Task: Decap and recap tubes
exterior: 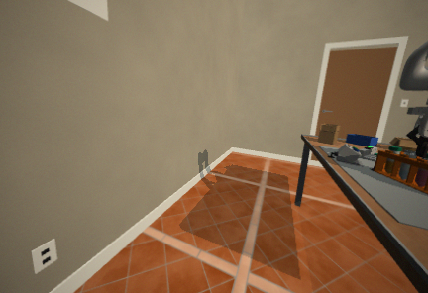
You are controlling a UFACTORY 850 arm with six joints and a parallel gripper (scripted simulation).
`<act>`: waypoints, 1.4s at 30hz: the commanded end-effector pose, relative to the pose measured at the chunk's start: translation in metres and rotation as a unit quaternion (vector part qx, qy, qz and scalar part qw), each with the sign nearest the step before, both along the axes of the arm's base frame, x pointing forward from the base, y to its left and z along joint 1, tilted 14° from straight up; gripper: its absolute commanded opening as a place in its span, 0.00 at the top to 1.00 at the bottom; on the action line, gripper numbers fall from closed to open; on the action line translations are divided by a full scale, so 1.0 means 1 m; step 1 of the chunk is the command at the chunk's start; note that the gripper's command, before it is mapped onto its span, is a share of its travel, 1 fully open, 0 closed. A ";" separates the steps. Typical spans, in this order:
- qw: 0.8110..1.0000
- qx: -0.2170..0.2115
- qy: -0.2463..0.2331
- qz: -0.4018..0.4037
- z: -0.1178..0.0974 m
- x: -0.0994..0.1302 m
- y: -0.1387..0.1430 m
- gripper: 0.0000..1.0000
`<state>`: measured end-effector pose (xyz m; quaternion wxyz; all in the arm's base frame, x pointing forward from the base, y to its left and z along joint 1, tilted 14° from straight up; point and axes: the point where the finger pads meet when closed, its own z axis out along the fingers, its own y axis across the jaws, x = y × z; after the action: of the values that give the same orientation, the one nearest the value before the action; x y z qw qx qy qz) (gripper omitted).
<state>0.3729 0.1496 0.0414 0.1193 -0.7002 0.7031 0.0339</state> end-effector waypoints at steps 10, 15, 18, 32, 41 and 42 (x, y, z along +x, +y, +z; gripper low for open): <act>1.000 0.004 0.010 -0.004 0.001 0.001 0.000 0.54; 0.997 -0.005 -0.007 0.073 0.002 0.001 0.000 0.54; 0.996 -0.007 -0.012 0.093 0.002 0.001 0.000 0.54; 0.931 -0.037 -0.071 0.356 0.002 0.001 0.000 0.54; 0.871 -0.052 -0.100 0.478 0.002 0.001 0.000 0.54; 0.861 -0.054 -0.103 0.495 0.002 0.001 0.000 0.54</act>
<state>0.3733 0.1495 0.0428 0.1117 -0.9379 0.3282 0.0071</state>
